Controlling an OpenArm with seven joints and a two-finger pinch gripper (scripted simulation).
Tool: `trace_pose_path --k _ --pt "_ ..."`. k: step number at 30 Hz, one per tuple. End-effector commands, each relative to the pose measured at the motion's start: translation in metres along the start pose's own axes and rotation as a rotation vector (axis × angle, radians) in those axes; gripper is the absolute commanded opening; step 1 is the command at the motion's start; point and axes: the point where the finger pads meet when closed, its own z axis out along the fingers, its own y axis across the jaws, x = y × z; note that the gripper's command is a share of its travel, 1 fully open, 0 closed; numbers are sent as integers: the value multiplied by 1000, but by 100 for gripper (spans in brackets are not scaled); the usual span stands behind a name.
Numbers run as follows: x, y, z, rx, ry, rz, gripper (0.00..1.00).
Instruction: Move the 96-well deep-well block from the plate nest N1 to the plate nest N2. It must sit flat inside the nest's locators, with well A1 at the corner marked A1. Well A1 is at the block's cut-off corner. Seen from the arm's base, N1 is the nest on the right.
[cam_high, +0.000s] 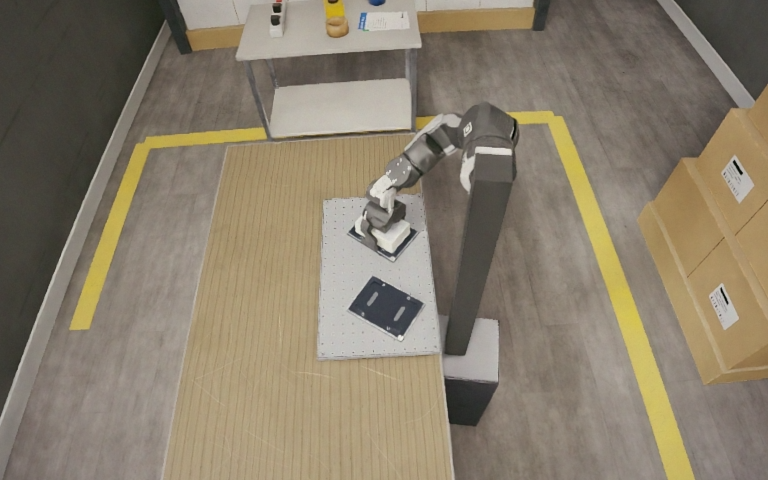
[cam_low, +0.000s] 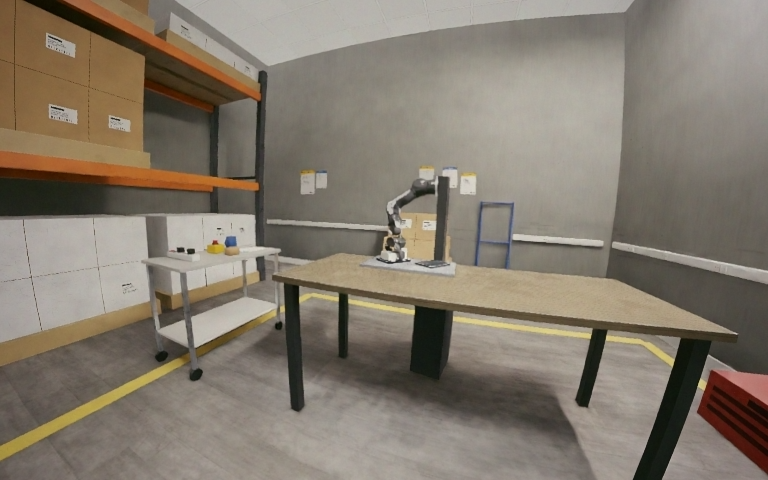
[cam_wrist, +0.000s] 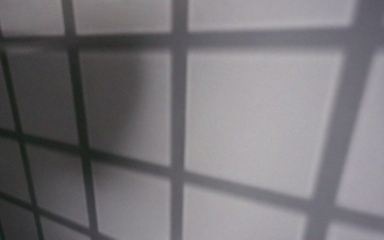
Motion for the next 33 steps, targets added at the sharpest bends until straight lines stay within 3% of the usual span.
trace_pose_path --k 1,33 --pt "-1 -1 0 6 -4 3 77" --pt "-1 -1 -1 1 -4 3 77"
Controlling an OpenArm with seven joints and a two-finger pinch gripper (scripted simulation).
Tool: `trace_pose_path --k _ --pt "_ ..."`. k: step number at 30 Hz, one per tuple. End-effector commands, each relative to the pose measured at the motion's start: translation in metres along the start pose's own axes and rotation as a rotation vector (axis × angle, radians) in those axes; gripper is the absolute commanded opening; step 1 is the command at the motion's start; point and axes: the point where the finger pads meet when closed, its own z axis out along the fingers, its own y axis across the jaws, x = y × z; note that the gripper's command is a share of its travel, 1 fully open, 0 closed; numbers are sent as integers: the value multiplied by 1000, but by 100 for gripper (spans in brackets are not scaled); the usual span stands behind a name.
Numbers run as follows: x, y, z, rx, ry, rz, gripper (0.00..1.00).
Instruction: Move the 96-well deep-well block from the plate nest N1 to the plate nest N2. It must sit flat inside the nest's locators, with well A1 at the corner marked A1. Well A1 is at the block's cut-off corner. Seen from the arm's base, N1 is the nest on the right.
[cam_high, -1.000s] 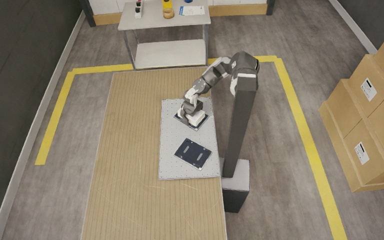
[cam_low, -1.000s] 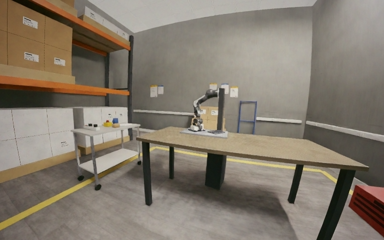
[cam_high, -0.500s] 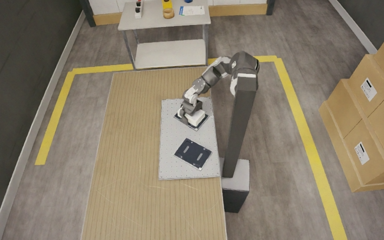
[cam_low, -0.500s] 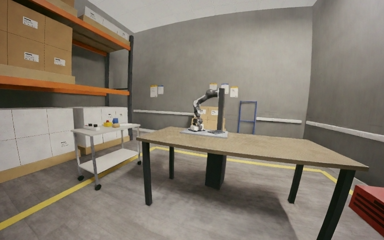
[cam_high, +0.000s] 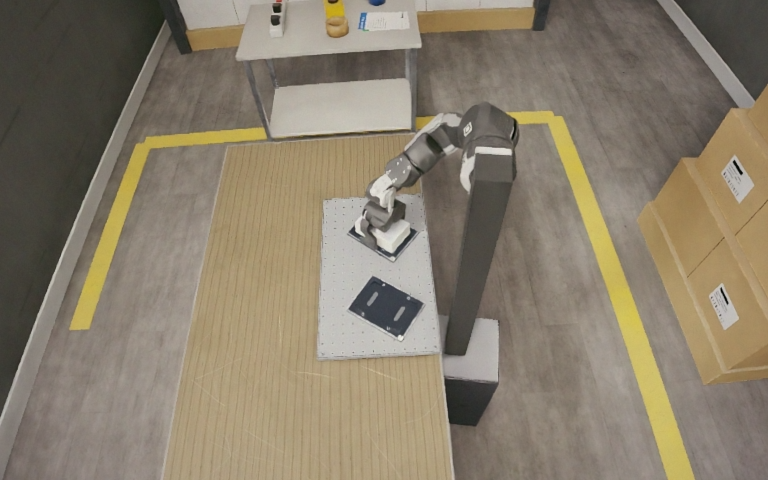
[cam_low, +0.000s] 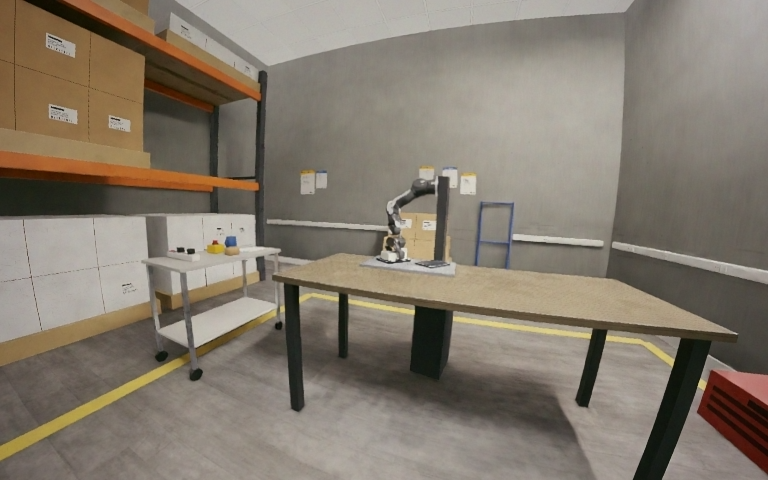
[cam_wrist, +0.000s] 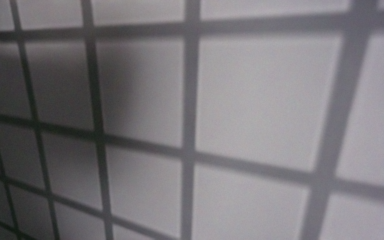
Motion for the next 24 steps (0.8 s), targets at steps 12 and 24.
trace_pose_path --k 12,24 --pt "0 -1 0 0 -2 0 77" --pt "-3 1 -2 0 -5 1 77"
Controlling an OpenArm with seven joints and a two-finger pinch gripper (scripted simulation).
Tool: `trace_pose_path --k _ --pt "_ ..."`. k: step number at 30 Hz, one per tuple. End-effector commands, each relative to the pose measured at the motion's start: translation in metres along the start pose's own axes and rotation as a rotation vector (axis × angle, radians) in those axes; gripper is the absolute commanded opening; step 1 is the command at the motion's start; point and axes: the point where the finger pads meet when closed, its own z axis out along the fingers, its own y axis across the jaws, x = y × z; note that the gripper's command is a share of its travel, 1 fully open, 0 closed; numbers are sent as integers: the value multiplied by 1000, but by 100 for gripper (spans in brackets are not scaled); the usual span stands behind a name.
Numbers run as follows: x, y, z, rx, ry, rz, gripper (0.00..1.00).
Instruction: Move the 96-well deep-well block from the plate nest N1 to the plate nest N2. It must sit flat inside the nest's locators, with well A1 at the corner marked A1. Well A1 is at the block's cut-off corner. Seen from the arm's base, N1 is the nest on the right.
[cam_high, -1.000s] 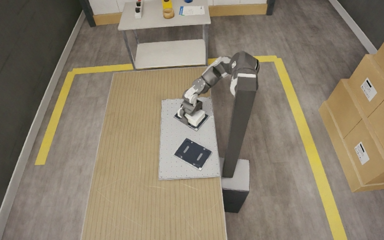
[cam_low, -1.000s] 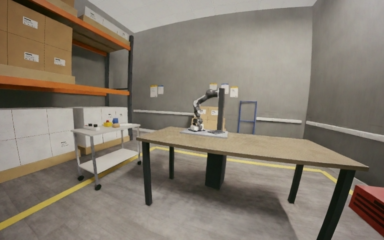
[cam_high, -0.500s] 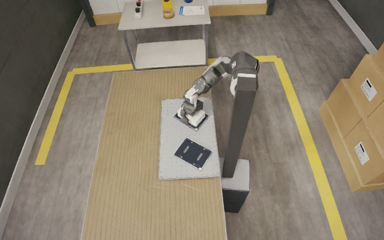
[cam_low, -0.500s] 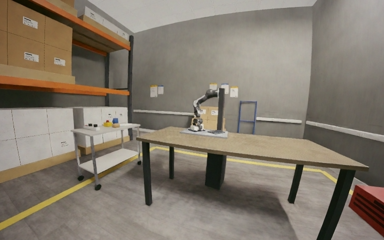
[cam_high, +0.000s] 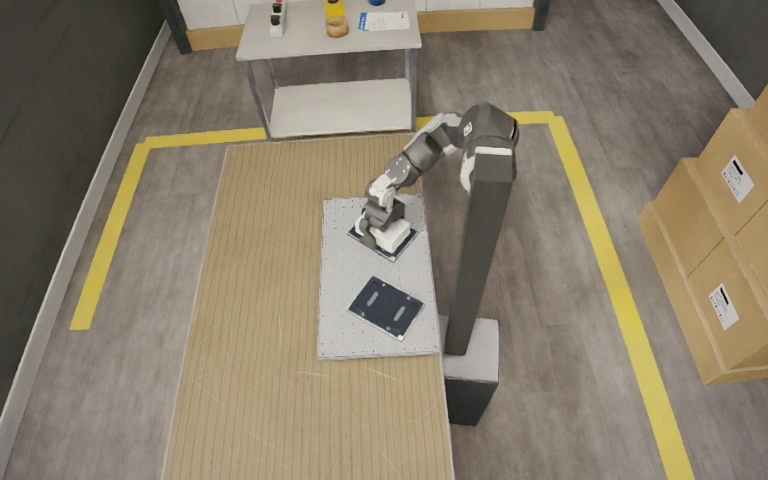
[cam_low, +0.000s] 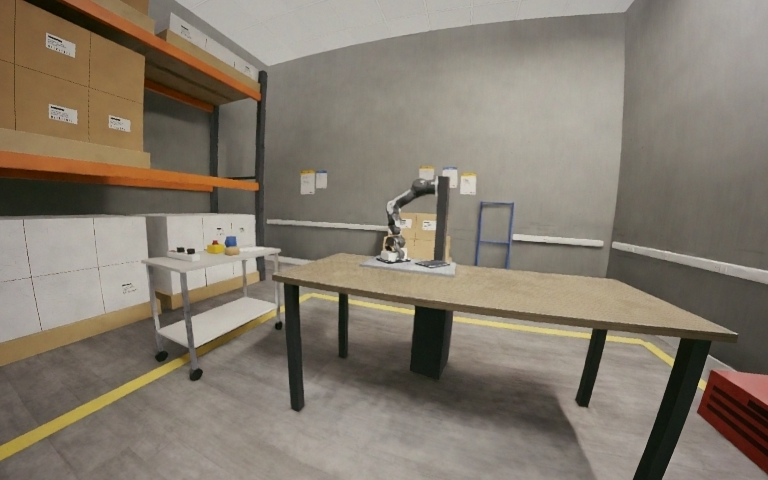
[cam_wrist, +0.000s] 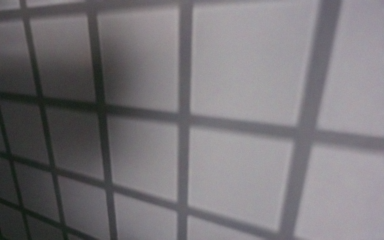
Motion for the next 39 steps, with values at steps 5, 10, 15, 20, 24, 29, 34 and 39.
trace_pose_path --k 5,10,15,20,24,29,34,39 --pt "0 0 0 2 1 0 77" --pt "4 -1 2 0 5 -1 77" --pt "4 -1 2 0 5 -1 77" --pt "4 -1 2 0 5 -1 77" --pt "2 0 1 0 3 -1 77" --pt "0 1 -1 1 1 0 77" --pt "0 1 -1 1 1 0 77" --pt "0 1 -1 1 1 0 77"
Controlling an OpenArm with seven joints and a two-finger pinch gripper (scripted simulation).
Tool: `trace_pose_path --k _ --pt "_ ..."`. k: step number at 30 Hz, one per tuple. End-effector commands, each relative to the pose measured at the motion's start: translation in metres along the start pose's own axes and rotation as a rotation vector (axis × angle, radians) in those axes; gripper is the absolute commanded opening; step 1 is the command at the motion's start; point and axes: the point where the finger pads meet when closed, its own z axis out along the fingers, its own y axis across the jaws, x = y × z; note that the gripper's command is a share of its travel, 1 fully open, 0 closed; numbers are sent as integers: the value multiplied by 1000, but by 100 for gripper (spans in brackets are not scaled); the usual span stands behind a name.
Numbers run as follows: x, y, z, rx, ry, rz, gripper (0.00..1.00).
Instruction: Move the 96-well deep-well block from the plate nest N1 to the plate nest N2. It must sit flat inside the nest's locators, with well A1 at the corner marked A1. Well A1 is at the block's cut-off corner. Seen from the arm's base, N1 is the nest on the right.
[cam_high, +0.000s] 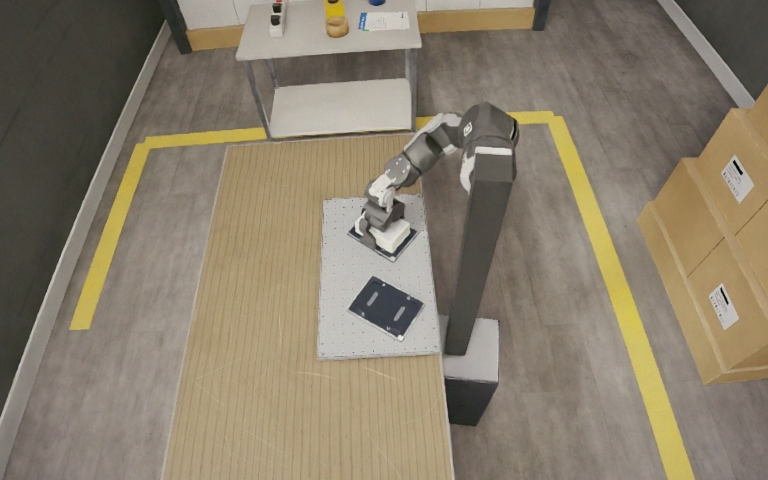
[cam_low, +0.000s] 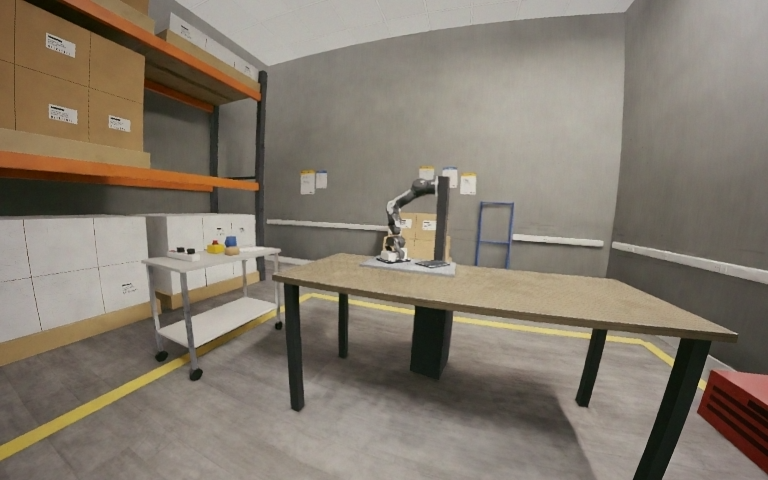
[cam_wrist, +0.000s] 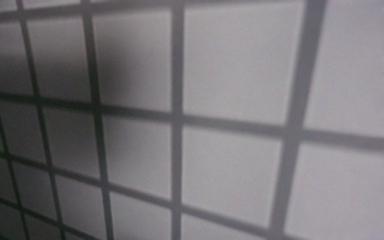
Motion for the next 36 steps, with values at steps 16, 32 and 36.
trace_pose_path --k 16,32,36 --pt "0 0 0 -2 -1 0 27" --pt "-1 -1 0 2 -2 1 0" --pt "-1 -1 0 2 -2 1 0"
